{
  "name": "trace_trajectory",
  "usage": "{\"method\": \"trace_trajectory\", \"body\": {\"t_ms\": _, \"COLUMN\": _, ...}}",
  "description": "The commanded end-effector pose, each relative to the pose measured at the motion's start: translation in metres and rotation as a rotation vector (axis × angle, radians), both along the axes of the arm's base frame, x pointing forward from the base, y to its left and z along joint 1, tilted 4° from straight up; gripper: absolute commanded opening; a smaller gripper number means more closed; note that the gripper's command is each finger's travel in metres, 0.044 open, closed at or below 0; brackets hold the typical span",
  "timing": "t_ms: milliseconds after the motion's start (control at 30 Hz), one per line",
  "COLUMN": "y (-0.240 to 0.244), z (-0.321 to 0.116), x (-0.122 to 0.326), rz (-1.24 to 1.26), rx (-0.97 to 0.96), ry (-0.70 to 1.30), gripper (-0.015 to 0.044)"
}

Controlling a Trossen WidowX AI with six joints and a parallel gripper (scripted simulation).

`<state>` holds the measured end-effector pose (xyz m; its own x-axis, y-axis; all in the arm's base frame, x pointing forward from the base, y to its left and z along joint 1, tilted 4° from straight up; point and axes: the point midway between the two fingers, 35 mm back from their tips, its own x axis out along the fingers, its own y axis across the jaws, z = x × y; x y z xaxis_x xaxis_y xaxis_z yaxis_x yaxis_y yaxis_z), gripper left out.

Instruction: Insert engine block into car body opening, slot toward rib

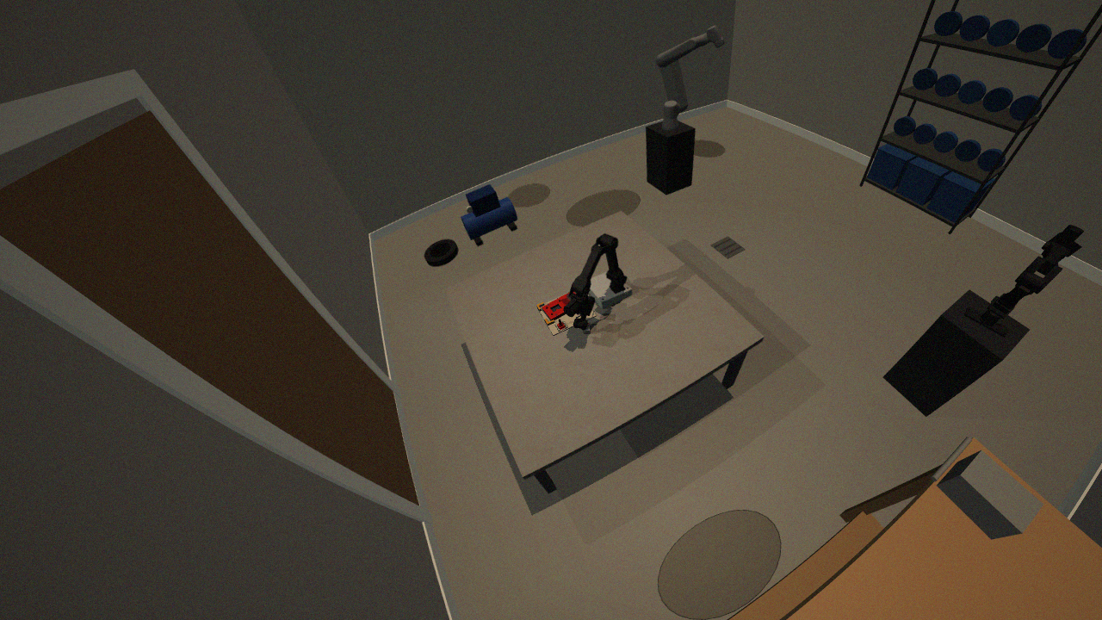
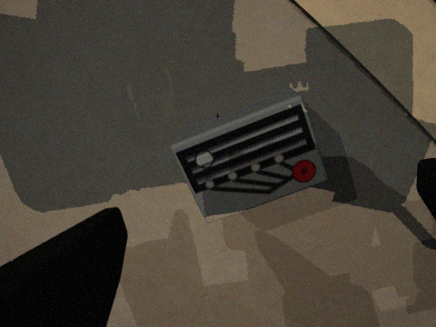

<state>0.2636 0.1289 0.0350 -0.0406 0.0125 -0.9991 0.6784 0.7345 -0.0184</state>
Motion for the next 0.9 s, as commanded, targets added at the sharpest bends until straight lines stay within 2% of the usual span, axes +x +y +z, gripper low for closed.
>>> {"method": "trace_trajectory", "body": {"t_ms": 0, "y": 0.0003, "z": 0.0017, "x": 0.0009, "rz": -0.151, "rx": -0.004, "ry": -0.001, "gripper": 0.0440}}
{"method": "trace_trajectory", "body": {"t_ms": 867, "y": 0.0003, "z": 0.0038, "x": 0.0010, "rz": -1.055, "rx": -0.038, "ry": 0.011, "gripper": 0.0440}}
